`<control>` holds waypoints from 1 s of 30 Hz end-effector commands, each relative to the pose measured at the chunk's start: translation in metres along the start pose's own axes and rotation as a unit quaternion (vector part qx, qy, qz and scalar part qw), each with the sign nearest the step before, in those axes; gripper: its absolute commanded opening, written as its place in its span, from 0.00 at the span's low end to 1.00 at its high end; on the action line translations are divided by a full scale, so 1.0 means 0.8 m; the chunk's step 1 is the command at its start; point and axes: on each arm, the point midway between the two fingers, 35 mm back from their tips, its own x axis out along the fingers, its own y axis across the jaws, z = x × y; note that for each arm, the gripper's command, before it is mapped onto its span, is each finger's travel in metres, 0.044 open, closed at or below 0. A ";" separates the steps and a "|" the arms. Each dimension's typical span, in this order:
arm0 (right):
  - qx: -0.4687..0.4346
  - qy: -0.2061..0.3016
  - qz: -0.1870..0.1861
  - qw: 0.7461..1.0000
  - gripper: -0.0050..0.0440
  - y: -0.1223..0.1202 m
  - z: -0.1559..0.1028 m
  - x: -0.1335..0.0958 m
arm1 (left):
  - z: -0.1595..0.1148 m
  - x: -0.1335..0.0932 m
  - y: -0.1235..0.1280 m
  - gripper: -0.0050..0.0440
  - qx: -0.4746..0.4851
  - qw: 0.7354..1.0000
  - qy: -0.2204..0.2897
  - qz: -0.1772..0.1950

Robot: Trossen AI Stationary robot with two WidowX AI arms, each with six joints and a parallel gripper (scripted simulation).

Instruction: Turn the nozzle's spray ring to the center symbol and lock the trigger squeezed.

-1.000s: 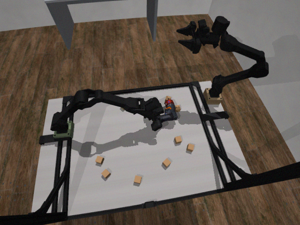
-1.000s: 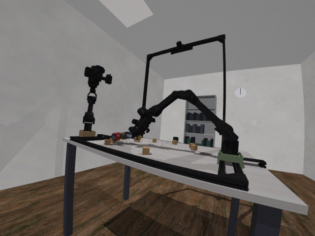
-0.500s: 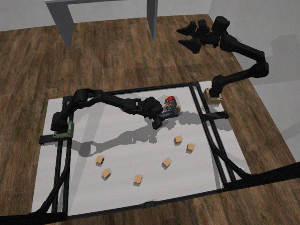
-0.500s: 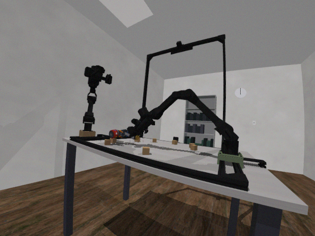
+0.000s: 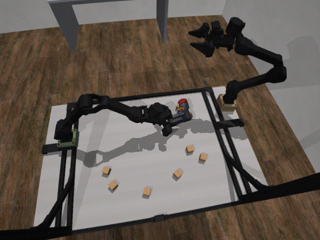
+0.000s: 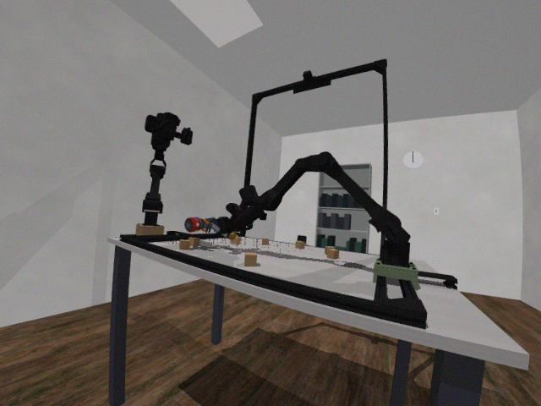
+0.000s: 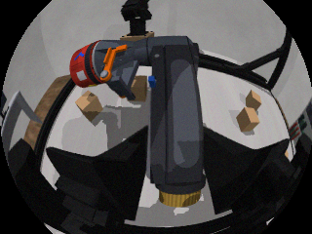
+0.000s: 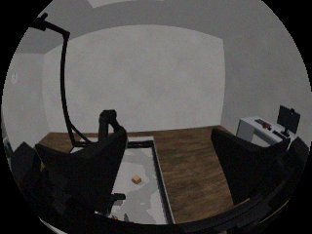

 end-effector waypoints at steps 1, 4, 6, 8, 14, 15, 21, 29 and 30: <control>0.001 0.000 0.001 1.000 0.92 0.000 0.000 0.000 | 0.025 -0.010 0.001 0.10 0.005 0.999 -0.036 0.002; 0.001 0.000 0.001 1.000 0.92 0.000 0.000 0.000 | 0.027 -0.012 0.004 0.10 0.006 0.999 -0.053 0.003; 0.001 0.000 0.001 1.000 0.92 0.000 0.000 0.000 | 0.029 -0.013 0.006 0.10 0.007 0.998 -0.064 0.004; 0.001 0.000 0.001 1.000 0.92 0.000 0.000 0.000 | 0.031 -0.015 0.008 0.10 0.008 0.997 -0.075 0.005; 0.001 0.000 0.001 1.000 0.92 0.000 0.000 0.000 | 0.036 -0.022 0.013 0.10 0.011 0.994 -0.109 0.009; 0.001 0.000 0.001 1.000 0.92 0.000 0.000 0.000 | 0.036 -0.022 0.013 0.10 0.011 0.994 -0.109 0.009; 0.001 0.000 0.001 1.000 0.92 0.000 0.000 0.000 | 0.039 -0.029 0.018 0.10 0.014 0.990 -0.137 0.012; 0.001 0.000 0.001 1.000 0.92 0.000 0.000 0.000 | 0.045 -0.042 0.026 0.10 0.018 0.983 -0.181 0.018; 0.001 0.000 0.001 1.000 0.92 0.000 0.000 0.000 | 0.046 -0.044 0.026 0.10 0.018 0.982 -0.187 0.018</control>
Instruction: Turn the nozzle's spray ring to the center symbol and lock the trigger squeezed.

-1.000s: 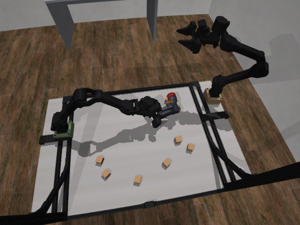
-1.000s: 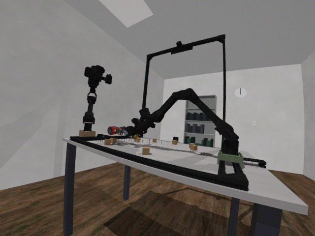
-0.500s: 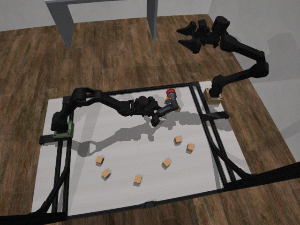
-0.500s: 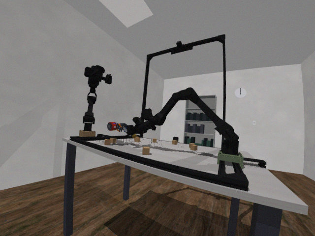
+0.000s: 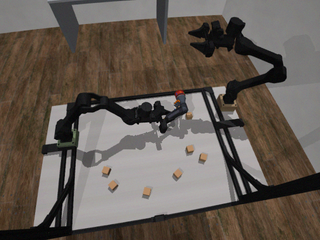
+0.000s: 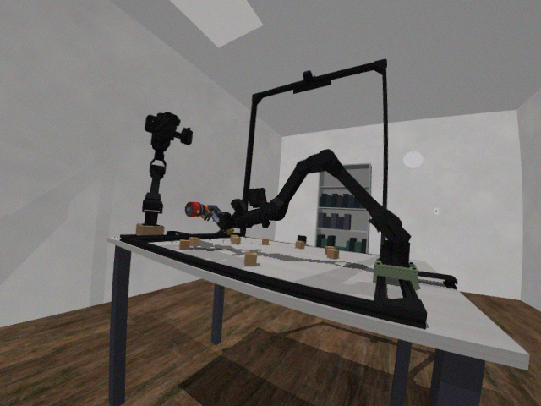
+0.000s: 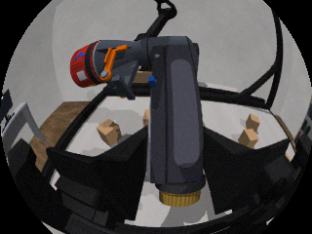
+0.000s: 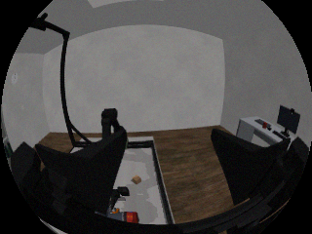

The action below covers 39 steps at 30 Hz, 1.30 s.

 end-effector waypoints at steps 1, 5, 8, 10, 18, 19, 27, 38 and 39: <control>0.001 0.000 0.001 1.000 0.92 0.000 0.000 0.000 | 0.028 -0.009 0.005 0.10 0.005 0.999 -0.040 0.005; 0.001 0.000 0.001 1.000 0.92 0.000 0.000 0.000 | 0.030 -0.012 0.007 0.10 0.006 0.999 -0.051 0.006; 0.001 0.000 0.001 1.000 0.92 0.000 0.000 0.000 | 0.034 -0.018 0.010 0.10 0.007 0.998 -0.068 0.009; 0.001 0.000 0.001 1.000 0.92 0.000 0.000 0.000 | 0.036 -0.022 0.012 0.10 0.008 0.997 -0.079 0.011; 0.001 0.000 0.001 1.000 0.92 0.000 0.000 0.000 | 0.046 -0.039 0.019 0.10 0.013 0.992 -0.123 0.018; 0.001 0.000 0.001 1.000 0.92 0.000 0.000 0.000 | 0.046 -0.039 0.019 0.10 0.013 0.992 -0.123 0.018; 0.001 0.000 0.001 1.000 0.92 0.000 0.000 0.000 | 0.047 -0.041 0.020 0.10 0.013 0.992 -0.126 0.019; 0.001 0.000 0.001 1.000 0.92 0.000 0.000 0.000 | 0.047 -0.041 0.020 0.10 0.013 0.992 -0.126 0.019; 0.001 0.000 0.001 1.000 0.92 0.000 0.000 0.000 | 0.047 -0.041 0.020 0.10 0.013 0.992 -0.126 0.019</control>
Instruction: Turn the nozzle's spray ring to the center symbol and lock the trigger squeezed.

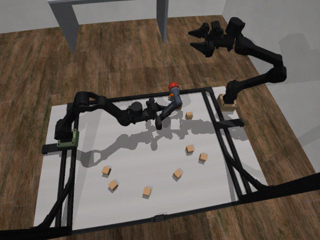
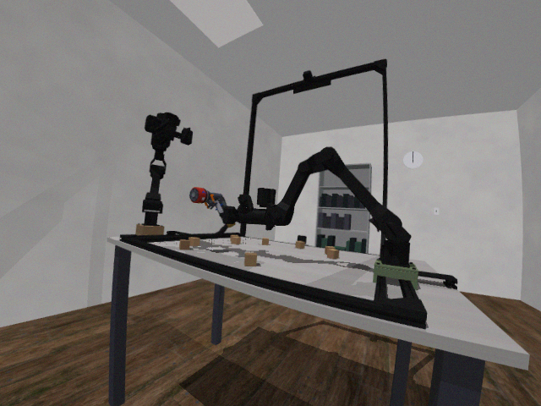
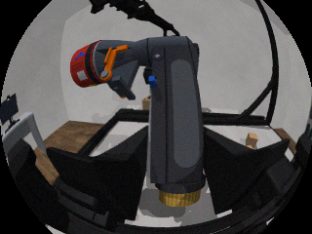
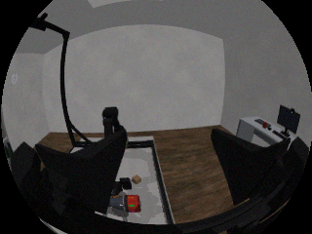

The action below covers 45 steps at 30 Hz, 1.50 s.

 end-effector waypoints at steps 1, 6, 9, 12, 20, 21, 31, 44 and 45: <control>0.001 0.000 0.001 1.000 0.92 0.000 0.000 0.000 | 0.015 0.000 0.002 0.10 0.003 1.000 -0.015 0.002; 0.001 0.000 0.001 1.000 0.92 0.000 0.000 0.000 | 0.015 0.000 0.002 0.10 0.003 1.000 -0.015 0.002; 0.001 0.000 0.001 1.000 0.92 0.000 0.000 0.000 | 0.015 0.000 0.002 0.10 0.003 1.000 -0.015 0.002; 0.001 0.000 0.001 1.000 0.92 0.000 0.000 0.000 | 0.015 0.000 0.002 0.10 0.003 1.000 -0.015 0.002; 0.001 0.000 0.001 1.000 0.92 0.000 0.000 0.000 | 0.015 0.000 0.002 0.10 0.003 1.000 -0.015 0.002; 0.001 0.000 0.001 1.000 0.92 0.000 0.000 0.000 | 0.015 0.000 0.002 0.10 0.003 1.000 -0.015 0.002; 0.082 0.003 0.009 0.997 0.92 -0.002 -0.033 0.016 | 0.015 0.000 0.002 0.10 0.003 1.000 -0.015 0.002; 0.230 0.012 0.018 0.973 0.92 -0.005 -0.097 0.035 | 0.015 0.000 0.002 0.10 0.003 1.000 -0.015 0.002; 0.243 0.013 0.019 0.970 0.92 -0.005 -0.102 0.036 | 0.015 0.000 0.002 0.10 0.003 1.000 -0.015 0.002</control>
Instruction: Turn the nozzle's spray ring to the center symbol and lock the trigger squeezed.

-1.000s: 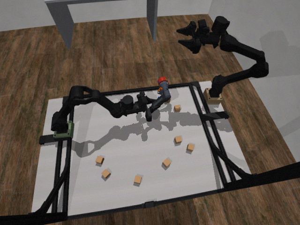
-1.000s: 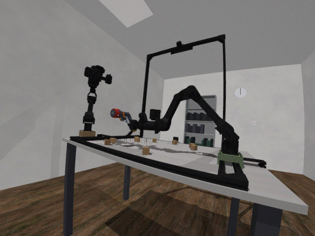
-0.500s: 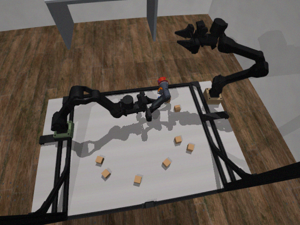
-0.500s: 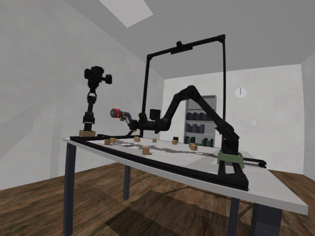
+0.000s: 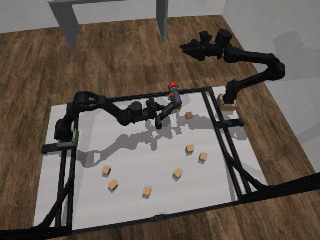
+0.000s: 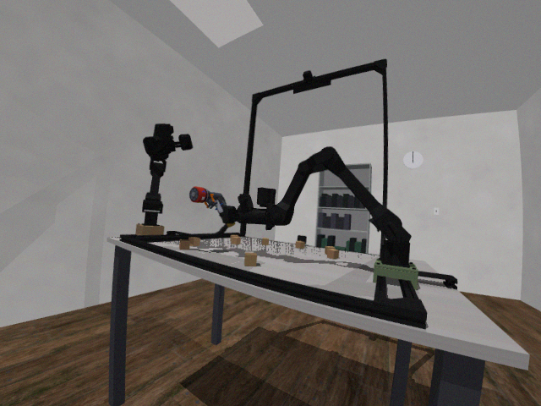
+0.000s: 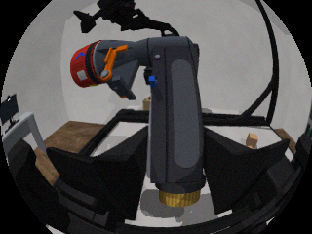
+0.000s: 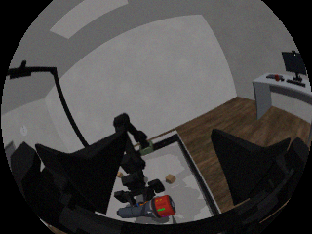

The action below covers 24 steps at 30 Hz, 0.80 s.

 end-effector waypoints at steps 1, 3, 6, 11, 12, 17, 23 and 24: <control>0.049 0.012 0.001 0.999 0.92 -0.011 -0.026 0.005 | 0.013 0.000 0.000 0.10 0.003 1.000 -0.014 0.001; 0.061 0.013 0.001 0.998 0.92 -0.013 -0.031 0.005 | 0.013 0.000 0.000 0.10 0.003 1.000 -0.014 0.001; 0.086 0.015 0.002 0.996 0.92 -0.017 -0.041 0.007 | 0.013 0.000 0.000 0.10 0.003 1.000 -0.014 0.001; 0.148 0.019 0.004 0.989 0.92 -0.027 -0.066 0.008 | 0.013 0.000 0.000 0.10 0.003 1.000 -0.014 0.001; 0.161 0.020 0.004 0.987 0.92 -0.029 -0.071 0.007 | 0.013 0.000 0.000 0.10 0.003 1.000 -0.014 0.001; 0.222 0.024 0.005 0.975 0.92 -0.037 -0.096 0.006 | 0.013 0.000 0.000 0.10 0.003 1.000 -0.014 0.001; 0.271 0.028 0.006 0.962 0.92 -0.043 -0.115 0.002 | 0.013 0.000 0.000 0.10 0.003 1.000 -0.014 0.001; 0.283 0.029 0.006 0.959 0.92 -0.044 -0.120 0.001 | 0.013 0.000 0.000 0.10 0.003 1.000 -0.014 0.001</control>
